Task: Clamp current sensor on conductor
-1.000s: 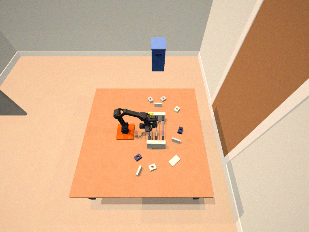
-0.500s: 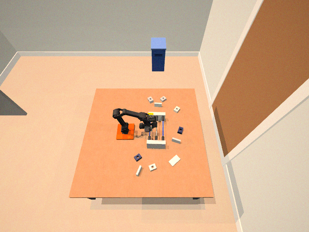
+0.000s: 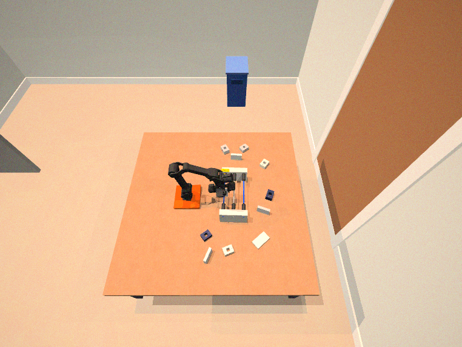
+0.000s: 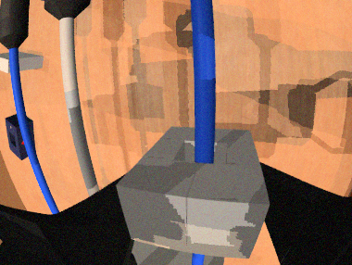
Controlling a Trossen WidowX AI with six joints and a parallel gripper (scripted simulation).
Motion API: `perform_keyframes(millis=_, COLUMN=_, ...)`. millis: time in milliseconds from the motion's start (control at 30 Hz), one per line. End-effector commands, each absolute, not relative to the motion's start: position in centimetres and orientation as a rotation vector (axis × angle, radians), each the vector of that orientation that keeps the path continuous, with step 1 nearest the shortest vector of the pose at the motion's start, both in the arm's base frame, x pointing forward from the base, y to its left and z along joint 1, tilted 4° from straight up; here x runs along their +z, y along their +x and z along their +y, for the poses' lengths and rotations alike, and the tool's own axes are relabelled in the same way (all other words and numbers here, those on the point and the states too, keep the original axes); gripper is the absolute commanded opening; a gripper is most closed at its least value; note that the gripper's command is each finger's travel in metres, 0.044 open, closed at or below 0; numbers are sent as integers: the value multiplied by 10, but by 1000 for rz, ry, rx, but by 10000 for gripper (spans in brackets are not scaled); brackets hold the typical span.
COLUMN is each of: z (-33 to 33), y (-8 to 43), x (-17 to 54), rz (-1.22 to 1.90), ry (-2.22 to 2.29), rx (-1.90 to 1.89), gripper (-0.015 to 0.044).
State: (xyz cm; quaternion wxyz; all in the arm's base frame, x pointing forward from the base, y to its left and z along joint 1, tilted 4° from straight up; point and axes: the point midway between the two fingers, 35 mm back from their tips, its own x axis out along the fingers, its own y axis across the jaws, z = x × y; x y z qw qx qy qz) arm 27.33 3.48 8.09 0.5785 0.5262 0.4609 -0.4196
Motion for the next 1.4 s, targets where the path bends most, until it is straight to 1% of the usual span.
perform_keyframes(millis=0, z=35, y=273, x=81, rz=1079, ry=1230, rx=-982, gripper=262)
perform_keyframes(millis=1100, z=35, y=273, x=81, rz=1079, ry=1230, rx=-982, gripper=268)
perform_keyframes(millis=1367, z=35, y=273, x=81, rz=1078, ry=1231, rx=-981, gripper=215)
